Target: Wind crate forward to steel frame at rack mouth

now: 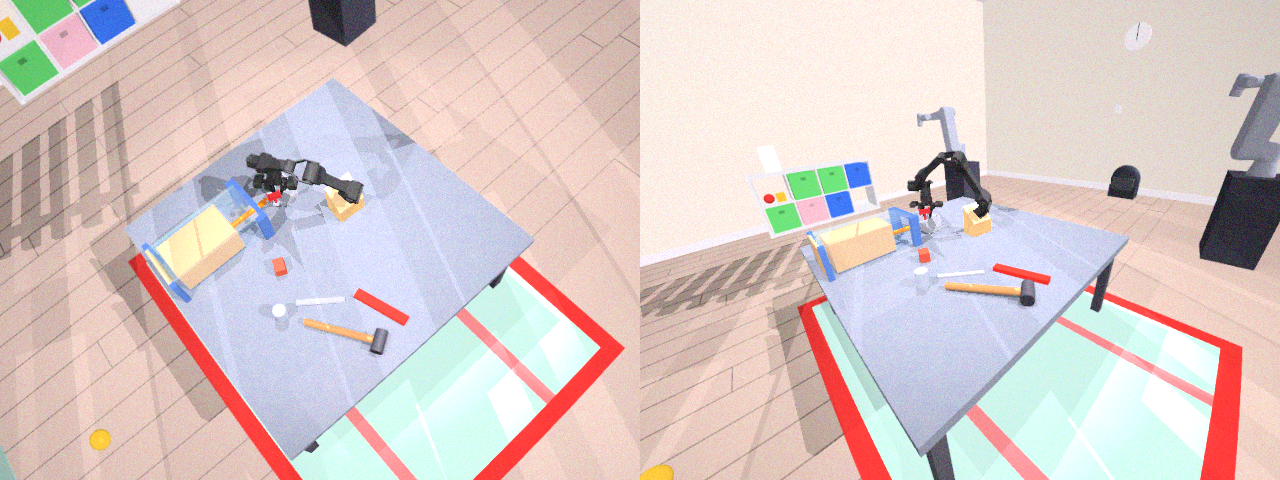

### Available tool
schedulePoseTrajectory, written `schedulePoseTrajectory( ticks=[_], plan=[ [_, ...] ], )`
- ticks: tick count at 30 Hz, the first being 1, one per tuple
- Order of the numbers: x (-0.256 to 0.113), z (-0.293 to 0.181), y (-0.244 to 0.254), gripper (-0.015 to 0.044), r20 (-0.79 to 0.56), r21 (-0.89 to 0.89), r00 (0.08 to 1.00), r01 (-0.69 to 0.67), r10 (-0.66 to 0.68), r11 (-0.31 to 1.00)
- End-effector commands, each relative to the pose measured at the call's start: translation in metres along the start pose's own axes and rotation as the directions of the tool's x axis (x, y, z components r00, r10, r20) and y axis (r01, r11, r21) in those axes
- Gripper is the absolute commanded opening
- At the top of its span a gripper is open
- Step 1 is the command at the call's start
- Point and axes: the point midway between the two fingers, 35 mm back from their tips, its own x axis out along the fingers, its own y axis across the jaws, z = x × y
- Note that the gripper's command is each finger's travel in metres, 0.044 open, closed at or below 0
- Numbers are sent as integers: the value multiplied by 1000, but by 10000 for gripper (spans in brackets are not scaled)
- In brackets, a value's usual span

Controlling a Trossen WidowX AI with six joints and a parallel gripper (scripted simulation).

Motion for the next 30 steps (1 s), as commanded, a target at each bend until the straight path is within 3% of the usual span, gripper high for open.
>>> schedulePoseTrajectory(
  ticks=[1,17,30],
  plan=[
    [4,0,1,0,8,5,1000,3,-3,1000],
    [4,-1,5,0,10,113,1000,-6,5,994],
    [3,-1,4,0,9,70,1000,-2,2,998]
  ],
)
